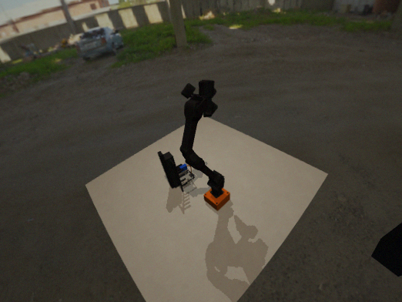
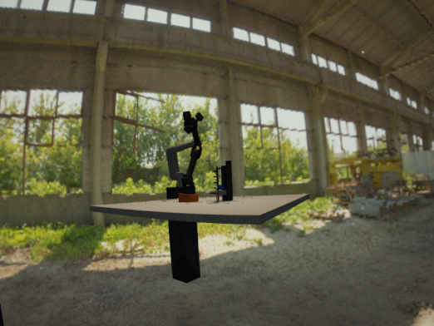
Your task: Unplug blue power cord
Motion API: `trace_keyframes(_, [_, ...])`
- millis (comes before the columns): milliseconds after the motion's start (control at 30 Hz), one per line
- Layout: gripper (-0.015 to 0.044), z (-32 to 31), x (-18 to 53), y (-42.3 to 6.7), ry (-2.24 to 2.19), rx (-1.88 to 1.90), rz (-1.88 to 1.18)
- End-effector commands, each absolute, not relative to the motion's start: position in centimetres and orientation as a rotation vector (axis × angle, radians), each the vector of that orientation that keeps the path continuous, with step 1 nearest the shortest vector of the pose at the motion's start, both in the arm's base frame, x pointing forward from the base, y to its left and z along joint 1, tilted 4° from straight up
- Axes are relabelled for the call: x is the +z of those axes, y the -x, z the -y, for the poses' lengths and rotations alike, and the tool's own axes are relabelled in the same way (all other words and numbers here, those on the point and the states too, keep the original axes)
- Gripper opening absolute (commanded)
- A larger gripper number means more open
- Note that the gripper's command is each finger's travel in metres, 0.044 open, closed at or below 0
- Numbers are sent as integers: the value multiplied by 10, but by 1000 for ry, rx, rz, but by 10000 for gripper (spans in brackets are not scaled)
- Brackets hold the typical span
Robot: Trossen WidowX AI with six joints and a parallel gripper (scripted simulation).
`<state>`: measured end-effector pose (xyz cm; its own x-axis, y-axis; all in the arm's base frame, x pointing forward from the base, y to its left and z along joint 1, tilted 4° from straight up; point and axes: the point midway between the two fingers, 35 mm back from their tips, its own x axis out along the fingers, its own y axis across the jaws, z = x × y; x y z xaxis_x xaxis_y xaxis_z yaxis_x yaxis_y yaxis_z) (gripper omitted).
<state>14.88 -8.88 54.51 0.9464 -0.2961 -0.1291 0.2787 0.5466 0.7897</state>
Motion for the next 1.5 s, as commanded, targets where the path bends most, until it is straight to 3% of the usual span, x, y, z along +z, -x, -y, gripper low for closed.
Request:
trace_keyframes(0, [374,90,544,-150,-942,-340,17])
trace_keyframes(267, [164,134,466,-202,-1344,-358,-220])
trace_keyframes(700, [160,83,277,-292,-1626,-705,-816])
trace_keyframes(1033, [160,-7,133,-275,-1336,-1113,-1150])
trace_keyframes(1467, [160,-17,125,-273,-1303,-1137,-1160])
